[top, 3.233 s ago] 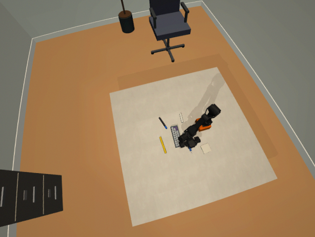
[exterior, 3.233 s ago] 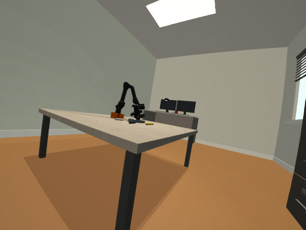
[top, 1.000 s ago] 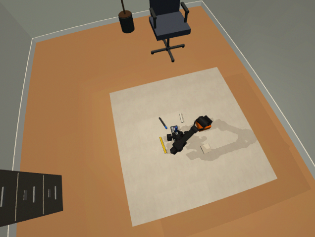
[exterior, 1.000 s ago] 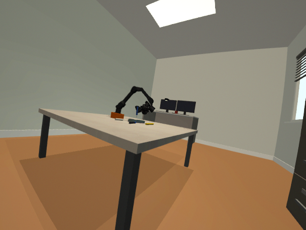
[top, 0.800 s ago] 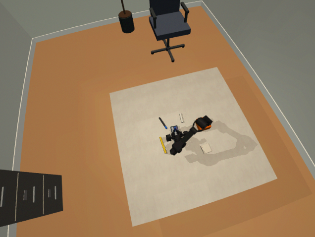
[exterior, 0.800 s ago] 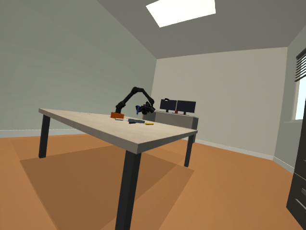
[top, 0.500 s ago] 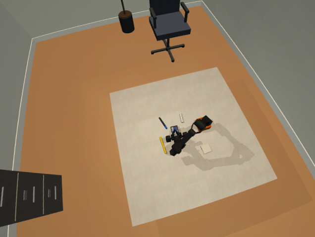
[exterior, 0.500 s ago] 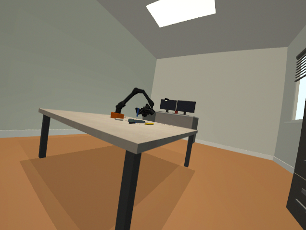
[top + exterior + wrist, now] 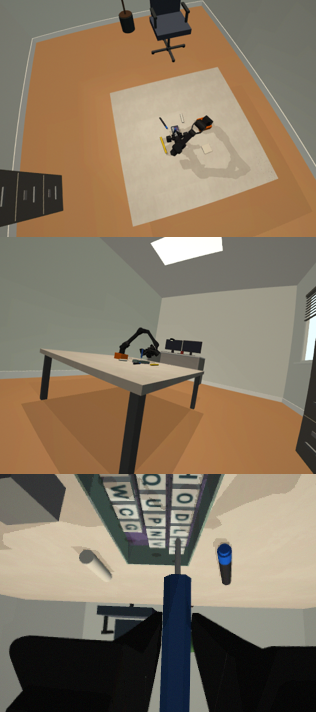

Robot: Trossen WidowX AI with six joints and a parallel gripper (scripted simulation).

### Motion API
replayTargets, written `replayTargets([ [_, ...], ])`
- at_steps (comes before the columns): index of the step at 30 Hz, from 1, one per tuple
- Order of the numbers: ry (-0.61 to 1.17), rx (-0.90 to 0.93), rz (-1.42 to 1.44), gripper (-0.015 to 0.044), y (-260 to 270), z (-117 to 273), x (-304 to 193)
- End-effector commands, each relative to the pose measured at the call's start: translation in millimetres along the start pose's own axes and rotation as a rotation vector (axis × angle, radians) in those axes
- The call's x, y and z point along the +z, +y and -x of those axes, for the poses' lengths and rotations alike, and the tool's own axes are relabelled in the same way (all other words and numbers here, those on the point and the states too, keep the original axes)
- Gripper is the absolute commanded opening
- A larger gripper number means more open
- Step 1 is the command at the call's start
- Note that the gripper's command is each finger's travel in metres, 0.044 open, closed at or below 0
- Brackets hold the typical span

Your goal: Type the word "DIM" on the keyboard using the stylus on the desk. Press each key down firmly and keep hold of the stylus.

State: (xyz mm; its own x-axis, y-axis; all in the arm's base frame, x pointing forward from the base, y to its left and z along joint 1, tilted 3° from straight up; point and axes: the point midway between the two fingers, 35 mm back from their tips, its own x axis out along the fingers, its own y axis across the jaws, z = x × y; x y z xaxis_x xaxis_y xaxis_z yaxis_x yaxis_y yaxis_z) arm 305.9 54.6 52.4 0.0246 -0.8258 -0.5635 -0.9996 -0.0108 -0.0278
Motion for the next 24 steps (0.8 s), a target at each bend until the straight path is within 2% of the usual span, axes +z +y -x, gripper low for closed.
replayTargets([
  [1,0.003,-0.004,-0.004,0.0026,-1.0,-0.2,0.1],
  [3,0.003,-0.004,-0.004,0.0079,-2.8,0.1,0.6],
  [24,0.003,-0.004,-0.004,0.0081,-4.5,-5.4,11.0],
])
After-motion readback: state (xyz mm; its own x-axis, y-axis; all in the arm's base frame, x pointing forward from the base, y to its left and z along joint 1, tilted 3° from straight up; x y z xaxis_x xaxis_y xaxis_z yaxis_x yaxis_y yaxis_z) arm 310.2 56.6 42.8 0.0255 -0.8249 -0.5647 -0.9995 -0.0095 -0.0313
